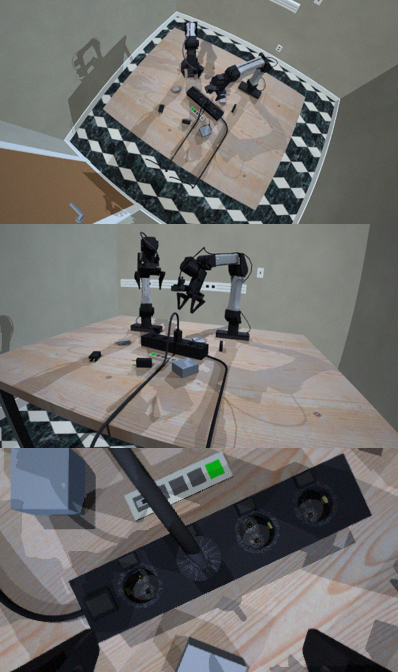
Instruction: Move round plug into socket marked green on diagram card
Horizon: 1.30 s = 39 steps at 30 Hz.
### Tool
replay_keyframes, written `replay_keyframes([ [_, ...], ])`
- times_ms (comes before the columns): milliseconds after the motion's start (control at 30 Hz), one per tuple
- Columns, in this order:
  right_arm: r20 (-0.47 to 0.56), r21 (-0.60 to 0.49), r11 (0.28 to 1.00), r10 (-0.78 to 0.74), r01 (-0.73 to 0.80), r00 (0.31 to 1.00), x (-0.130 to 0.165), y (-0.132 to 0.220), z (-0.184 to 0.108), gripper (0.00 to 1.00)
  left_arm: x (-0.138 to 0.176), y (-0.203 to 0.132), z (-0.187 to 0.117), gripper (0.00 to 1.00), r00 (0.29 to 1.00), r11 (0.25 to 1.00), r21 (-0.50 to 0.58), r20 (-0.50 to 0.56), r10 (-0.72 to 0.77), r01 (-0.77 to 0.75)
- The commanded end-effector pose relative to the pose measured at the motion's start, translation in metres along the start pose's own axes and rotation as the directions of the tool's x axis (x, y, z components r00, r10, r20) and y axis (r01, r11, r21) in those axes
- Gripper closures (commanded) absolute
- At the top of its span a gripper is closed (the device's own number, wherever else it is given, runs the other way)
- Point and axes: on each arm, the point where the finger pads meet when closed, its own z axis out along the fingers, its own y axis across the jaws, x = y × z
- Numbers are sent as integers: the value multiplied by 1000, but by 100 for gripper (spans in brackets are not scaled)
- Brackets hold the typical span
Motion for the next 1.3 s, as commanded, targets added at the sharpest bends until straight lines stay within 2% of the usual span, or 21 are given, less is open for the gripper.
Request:
replay_keyframes([
  [0,-26,-30,1000,7,-8,1000,19,10,-29,0,-3,0,-4,0,1000,1000,-2,18,1,-1],
  [200,3,-30,1000,-2,2,1000,13,11,-34,0,-3,0,-4,0,1000,1000,-2,18,1,-1],
  [300,16,-52,998,-37,38,999,10,14,-29,0,-7,-3,-5,34,998,999,22,44,42,-43],
  [333,23,-62,997,-50,52,998,7,15,-24,0,-5,-3,-3,37,997,997,33,42,65,-66],
  [500,69,-132,980,-144,152,987,-5,20,0,0,-5,-7,12,37,974,969,107,57,219,-224],
  [633,144,-199,940,-251,276,957,-14,22,31,0,-2,-7,22,37,913,895,183,106,393,-406],
  [700,144,-199,940,-251,276,957,-14,22,31,0,-2,-7,22,37,913,895,183,106,393,-406],
  [800,222,-243,890,-335,385,916,-15,20,63,0,0,-3,27,37,845,811,237,146,515,-535],
  [1033,379,-295,779,-436,553,817,20,7,134,0,6,12,51,37,693,618,322,228,685,-717],
  [1200,462,-296,733,-452,613,763,50,4,162,0,7,19,63,37,624,529,352,262,736,-772],
  [1267,462,-296,733,-452,613,763,50,4,162,0,7,19,63,37,624,529,352,262,736,-772],
])
